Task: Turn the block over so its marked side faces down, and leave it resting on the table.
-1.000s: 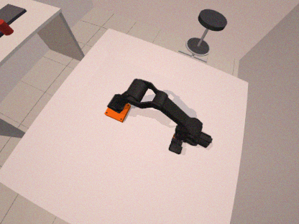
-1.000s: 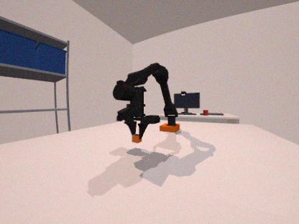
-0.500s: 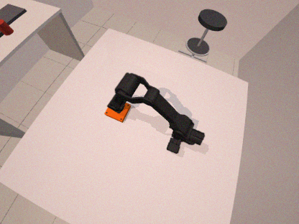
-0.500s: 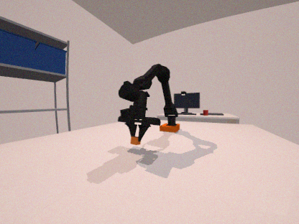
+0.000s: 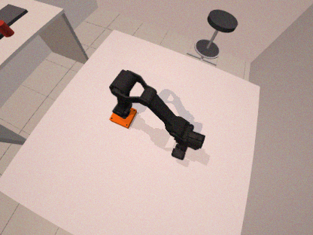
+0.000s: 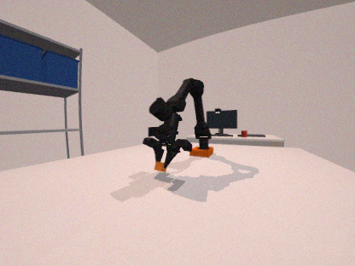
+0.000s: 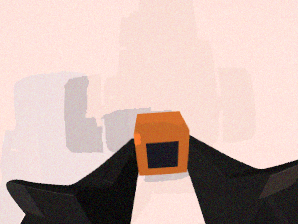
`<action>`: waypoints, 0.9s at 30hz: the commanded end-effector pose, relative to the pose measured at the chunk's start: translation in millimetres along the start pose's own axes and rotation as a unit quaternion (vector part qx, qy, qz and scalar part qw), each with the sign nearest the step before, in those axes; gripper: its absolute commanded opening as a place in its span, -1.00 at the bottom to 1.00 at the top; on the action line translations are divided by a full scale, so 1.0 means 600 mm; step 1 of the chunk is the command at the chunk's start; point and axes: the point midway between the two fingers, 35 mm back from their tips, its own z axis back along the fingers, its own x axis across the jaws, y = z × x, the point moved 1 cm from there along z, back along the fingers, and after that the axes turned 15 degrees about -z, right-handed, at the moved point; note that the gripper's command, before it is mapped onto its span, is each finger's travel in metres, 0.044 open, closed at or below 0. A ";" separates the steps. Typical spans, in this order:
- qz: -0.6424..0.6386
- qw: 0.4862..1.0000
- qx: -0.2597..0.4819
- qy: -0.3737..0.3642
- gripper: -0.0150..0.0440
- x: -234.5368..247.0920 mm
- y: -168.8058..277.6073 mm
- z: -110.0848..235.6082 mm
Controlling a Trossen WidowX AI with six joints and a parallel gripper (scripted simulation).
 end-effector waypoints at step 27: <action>0.000 0.980 -0.191 -0.054 -0.49 -0.005 0.019 -0.054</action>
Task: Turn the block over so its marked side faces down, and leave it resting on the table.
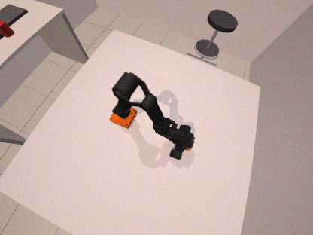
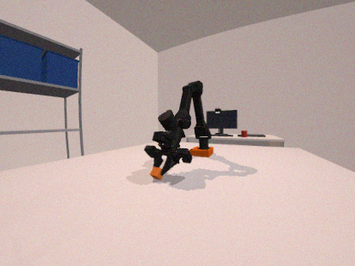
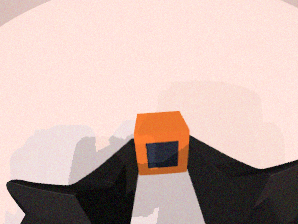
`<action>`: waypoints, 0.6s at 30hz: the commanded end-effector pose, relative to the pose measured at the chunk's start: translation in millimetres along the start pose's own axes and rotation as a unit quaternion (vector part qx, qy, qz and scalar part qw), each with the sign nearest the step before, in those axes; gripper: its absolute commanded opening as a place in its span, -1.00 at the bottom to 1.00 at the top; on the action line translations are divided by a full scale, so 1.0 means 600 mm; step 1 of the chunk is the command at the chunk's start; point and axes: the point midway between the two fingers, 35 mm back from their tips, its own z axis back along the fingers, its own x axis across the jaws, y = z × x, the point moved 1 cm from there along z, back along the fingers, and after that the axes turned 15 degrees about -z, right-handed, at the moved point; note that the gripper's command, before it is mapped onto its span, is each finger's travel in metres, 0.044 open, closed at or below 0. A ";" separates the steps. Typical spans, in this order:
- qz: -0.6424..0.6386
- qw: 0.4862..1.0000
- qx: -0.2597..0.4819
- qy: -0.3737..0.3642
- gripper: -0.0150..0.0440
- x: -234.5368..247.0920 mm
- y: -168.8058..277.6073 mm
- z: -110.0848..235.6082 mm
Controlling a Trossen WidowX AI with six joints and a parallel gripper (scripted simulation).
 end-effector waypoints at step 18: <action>0.004 0.992 -0.119 -0.034 -0.49 -0.005 0.026 0.017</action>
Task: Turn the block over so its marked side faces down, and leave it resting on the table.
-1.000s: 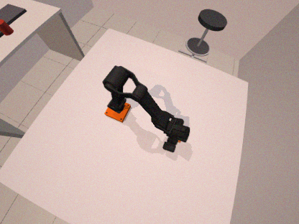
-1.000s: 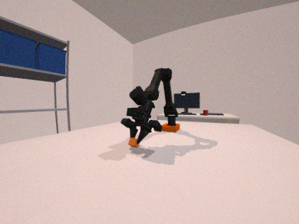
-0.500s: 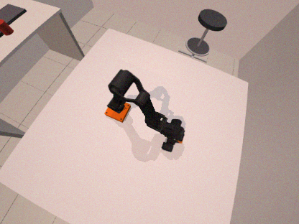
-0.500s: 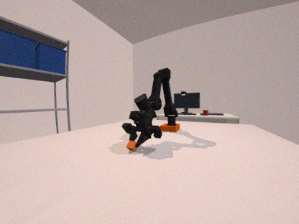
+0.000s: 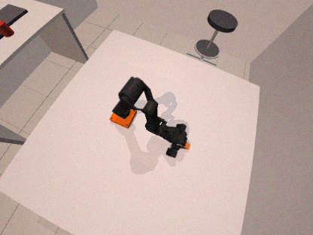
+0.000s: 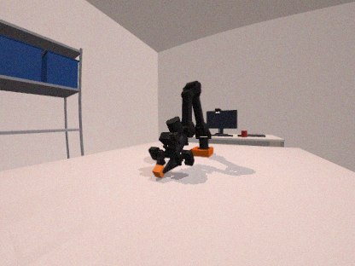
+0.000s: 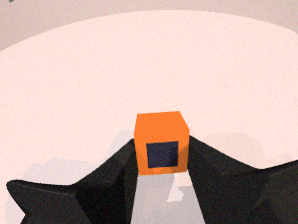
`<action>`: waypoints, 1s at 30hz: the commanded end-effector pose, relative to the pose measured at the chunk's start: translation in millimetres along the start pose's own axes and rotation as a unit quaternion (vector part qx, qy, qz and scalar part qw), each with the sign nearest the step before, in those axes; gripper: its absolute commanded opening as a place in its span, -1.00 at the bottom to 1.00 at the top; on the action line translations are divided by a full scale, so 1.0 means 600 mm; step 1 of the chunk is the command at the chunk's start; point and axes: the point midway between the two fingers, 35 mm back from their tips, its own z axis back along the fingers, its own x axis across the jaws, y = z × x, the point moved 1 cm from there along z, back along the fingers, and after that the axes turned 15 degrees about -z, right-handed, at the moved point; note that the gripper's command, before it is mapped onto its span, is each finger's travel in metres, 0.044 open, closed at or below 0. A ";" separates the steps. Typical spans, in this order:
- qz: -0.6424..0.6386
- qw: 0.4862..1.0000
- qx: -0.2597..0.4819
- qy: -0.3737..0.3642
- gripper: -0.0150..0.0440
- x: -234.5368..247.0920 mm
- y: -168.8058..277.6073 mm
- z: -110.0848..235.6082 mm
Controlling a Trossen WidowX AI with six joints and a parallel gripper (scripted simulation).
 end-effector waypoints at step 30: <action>0.001 1.000 -0.013 -0.005 0.93 0.001 0.000 0.004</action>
